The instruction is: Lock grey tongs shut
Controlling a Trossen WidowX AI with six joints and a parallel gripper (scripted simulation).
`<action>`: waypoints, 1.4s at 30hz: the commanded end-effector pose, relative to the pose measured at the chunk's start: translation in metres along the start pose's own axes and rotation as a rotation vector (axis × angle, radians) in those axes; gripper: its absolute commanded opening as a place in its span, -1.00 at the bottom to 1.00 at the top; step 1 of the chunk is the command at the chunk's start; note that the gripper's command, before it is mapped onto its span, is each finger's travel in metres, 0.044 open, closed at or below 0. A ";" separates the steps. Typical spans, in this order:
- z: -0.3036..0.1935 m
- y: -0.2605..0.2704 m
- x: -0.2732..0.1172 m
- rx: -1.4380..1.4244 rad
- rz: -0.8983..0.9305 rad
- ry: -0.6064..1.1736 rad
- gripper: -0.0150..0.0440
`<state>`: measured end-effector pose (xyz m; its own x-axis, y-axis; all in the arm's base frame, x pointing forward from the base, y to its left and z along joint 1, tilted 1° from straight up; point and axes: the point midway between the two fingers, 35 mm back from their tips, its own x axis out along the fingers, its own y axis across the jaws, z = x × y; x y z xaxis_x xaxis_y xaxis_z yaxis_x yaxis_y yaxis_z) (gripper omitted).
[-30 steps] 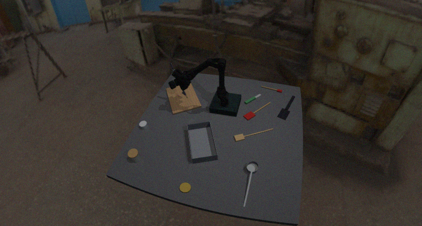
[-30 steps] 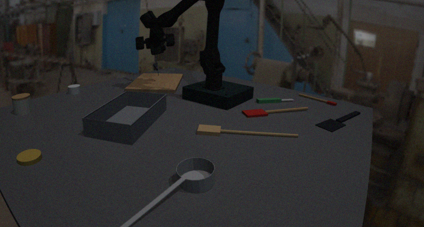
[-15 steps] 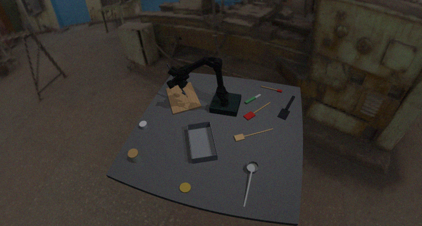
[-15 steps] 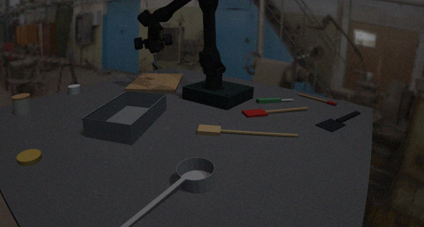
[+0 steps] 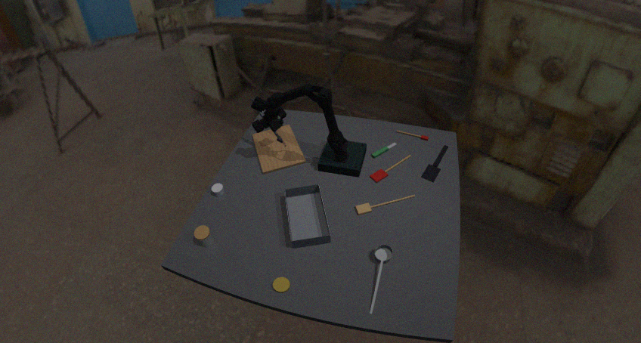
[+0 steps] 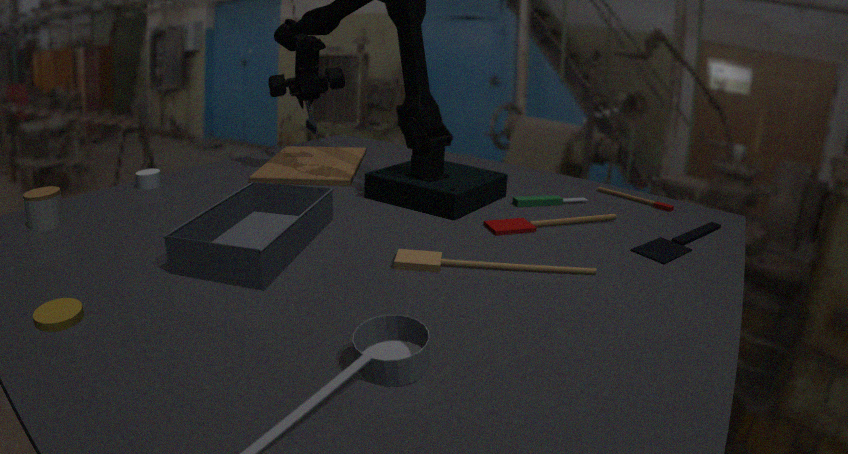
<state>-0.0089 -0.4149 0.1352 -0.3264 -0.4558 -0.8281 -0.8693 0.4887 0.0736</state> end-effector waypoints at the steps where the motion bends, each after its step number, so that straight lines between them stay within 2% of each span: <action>1: -0.003 0.000 -0.001 0.016 -0.010 -0.044 -1.00; 34: 0.006 0.020 -0.018 0.126 -0.049 -0.566 -1.00; 42: 0.006 0.021 -0.018 0.130 -0.050 -0.576 -1.00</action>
<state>-0.0193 -0.3909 0.1466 -0.0062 -0.0165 -0.9998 -0.8183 0.5748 -0.0044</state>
